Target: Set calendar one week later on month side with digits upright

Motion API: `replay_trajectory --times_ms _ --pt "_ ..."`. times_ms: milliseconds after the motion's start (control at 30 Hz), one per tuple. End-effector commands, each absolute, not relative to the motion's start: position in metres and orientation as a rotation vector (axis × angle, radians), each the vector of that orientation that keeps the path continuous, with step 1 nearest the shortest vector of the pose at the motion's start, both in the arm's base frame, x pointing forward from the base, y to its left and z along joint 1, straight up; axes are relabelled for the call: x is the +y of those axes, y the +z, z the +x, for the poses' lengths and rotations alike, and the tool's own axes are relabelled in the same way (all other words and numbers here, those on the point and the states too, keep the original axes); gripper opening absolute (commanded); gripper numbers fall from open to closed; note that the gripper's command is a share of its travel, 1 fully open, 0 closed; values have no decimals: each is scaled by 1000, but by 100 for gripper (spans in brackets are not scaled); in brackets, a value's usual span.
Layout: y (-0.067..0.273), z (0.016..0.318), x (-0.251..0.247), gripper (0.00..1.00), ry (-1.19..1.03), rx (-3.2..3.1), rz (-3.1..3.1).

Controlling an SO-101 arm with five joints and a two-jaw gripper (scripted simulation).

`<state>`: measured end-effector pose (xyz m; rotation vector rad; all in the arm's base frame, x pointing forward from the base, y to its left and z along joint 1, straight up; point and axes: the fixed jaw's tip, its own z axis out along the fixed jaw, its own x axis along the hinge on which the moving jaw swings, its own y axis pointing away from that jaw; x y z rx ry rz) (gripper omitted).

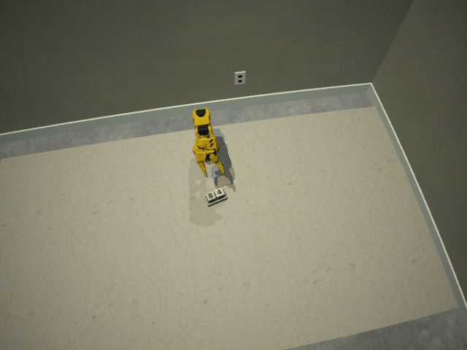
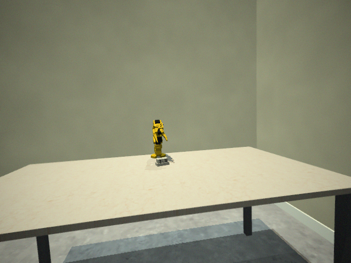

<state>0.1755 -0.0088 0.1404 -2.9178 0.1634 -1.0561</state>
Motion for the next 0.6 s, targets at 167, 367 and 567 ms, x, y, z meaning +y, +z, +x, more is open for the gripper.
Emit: replay_trajectory --times_ms 167,367,567 --pt "149 178 -12 35 -989 536 -2816" --pt "150 180 -13 35 -897 850 -2705" --pt "151 182 -13 35 -821 1091 -2596"
